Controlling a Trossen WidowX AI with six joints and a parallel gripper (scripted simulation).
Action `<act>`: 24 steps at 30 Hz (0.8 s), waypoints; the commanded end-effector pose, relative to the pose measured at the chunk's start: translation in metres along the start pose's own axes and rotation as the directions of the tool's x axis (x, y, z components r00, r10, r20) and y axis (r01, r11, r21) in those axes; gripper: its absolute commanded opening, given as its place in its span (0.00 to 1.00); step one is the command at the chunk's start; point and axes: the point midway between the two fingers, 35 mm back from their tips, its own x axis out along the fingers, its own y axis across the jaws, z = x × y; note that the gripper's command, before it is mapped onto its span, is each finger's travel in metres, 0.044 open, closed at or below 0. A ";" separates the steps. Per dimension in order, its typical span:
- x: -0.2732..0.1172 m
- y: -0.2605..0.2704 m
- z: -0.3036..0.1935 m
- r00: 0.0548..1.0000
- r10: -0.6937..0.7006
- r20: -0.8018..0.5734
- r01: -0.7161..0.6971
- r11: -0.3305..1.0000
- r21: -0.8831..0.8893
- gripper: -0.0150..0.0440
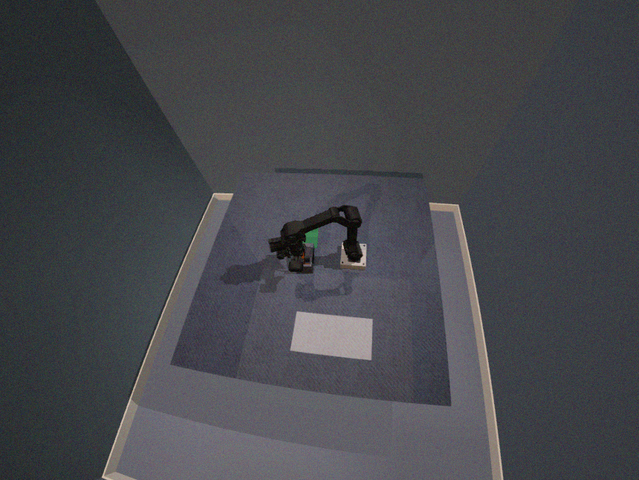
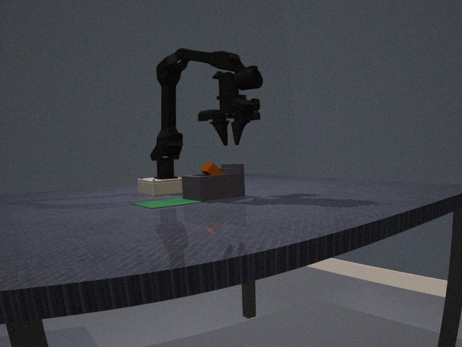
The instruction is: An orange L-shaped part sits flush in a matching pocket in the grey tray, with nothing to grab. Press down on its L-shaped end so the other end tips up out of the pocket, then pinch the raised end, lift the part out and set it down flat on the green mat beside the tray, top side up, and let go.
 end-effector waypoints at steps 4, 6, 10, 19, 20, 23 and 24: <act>0.001 0.000 0.000 1.000 -0.001 -0.002 0.001 1.000 0.000 0.56; 0.001 0.000 0.000 1.000 -0.001 -0.002 0.001 1.000 0.000 0.56; 0.001 0.000 0.000 1.000 -0.001 -0.002 0.001 1.000 0.000 0.56; -0.001 -0.030 0.007 1.000 -0.004 0.000 0.003 0.821 0.571 0.73; -0.001 -0.036 0.008 1.000 -0.005 0.000 0.003 0.751 0.660 0.73; -0.002 -0.053 0.010 1.000 -0.007 0.001 0.003 0.487 0.873 0.73; -0.002 -0.059 0.010 1.000 -0.008 0.001 0.002 0.385 0.923 0.73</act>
